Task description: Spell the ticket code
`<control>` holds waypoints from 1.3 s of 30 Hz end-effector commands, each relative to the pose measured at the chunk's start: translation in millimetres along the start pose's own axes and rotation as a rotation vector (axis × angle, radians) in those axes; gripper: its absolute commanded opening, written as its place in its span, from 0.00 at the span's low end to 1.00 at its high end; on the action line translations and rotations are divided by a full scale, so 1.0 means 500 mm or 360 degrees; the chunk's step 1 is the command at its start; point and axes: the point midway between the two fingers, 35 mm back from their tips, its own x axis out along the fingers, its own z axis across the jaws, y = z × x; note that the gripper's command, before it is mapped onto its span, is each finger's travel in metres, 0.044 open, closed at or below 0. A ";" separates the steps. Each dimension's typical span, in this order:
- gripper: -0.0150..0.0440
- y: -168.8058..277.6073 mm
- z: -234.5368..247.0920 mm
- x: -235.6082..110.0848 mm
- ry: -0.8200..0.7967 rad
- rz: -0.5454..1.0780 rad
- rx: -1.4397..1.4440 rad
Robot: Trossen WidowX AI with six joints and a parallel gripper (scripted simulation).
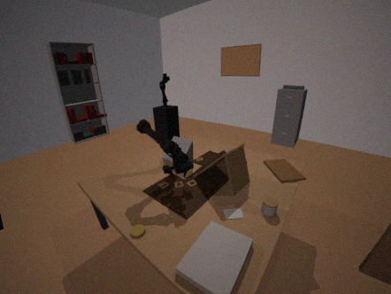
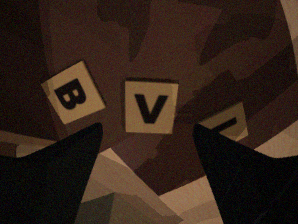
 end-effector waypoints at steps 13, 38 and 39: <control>0.83 0.010 -0.007 0.071 0.0019 0.0004 0.0037; 0.83 0.011 -0.007 0.100 0.0020 0.0004 0.0036; 0.83 0.012 -0.007 0.103 0.0020 0.0004 0.0036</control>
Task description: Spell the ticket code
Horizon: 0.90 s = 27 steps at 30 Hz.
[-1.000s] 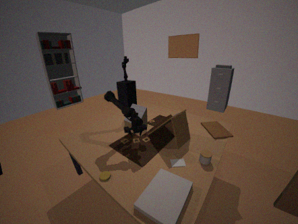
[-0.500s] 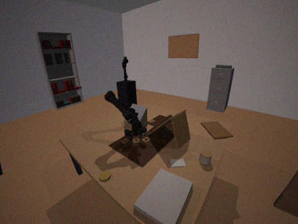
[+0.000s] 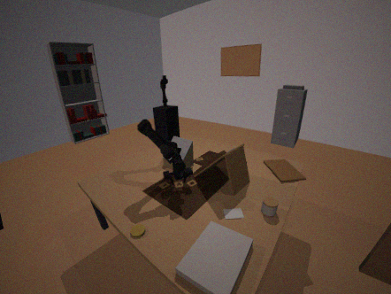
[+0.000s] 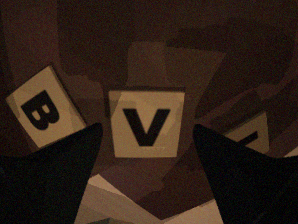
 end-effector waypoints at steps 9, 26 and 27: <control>0.83 0.006 0.003 0.019 -0.0005 0.0012 -0.0013; 0.71 0.006 0.003 0.019 -0.0005 0.0012 -0.0013; 0.69 0.006 0.003 0.019 -0.0005 0.0012 -0.0013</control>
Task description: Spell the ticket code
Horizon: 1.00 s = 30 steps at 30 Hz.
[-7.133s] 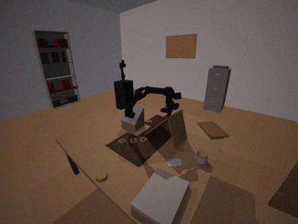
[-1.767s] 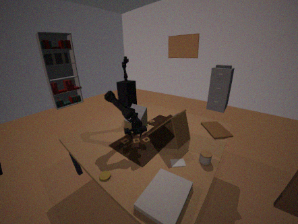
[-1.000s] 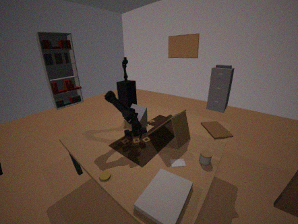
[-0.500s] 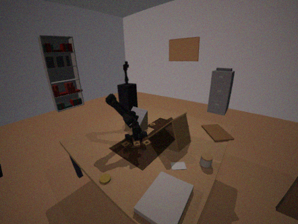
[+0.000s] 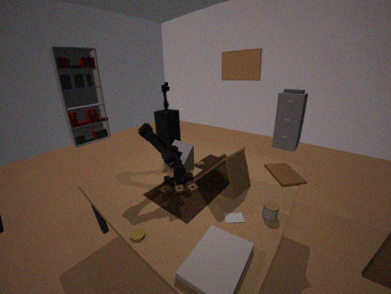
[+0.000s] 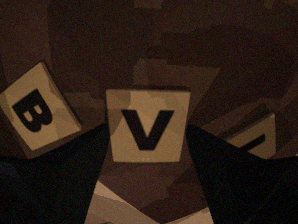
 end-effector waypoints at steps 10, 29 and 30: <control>0.42 0.001 0.000 -0.008 -0.0008 0.0001 -0.0005; 0.25 0.004 0.005 -0.028 -0.0009 0.0001 -0.0005; 0.25 0.004 0.006 -0.029 -0.0009 0.0001 -0.0005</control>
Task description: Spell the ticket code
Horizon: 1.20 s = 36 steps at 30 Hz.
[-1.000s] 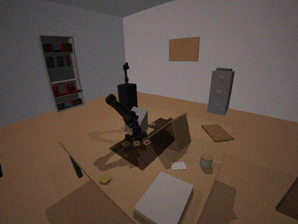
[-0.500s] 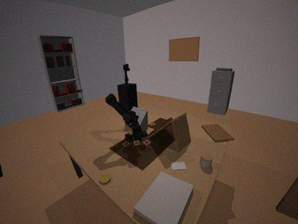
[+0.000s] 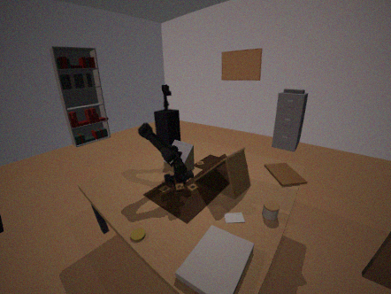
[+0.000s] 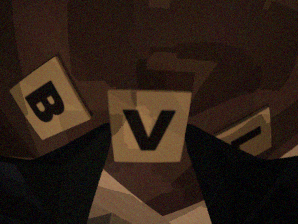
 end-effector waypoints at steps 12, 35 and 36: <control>0.25 0.001 0.002 -0.018 0.0006 -0.0002 0.0006; 0.25 -0.007 0.015 -0.041 -0.0014 -0.0030 -0.0016; 0.25 -0.013 0.020 -0.045 -0.0021 -0.0047 -0.0024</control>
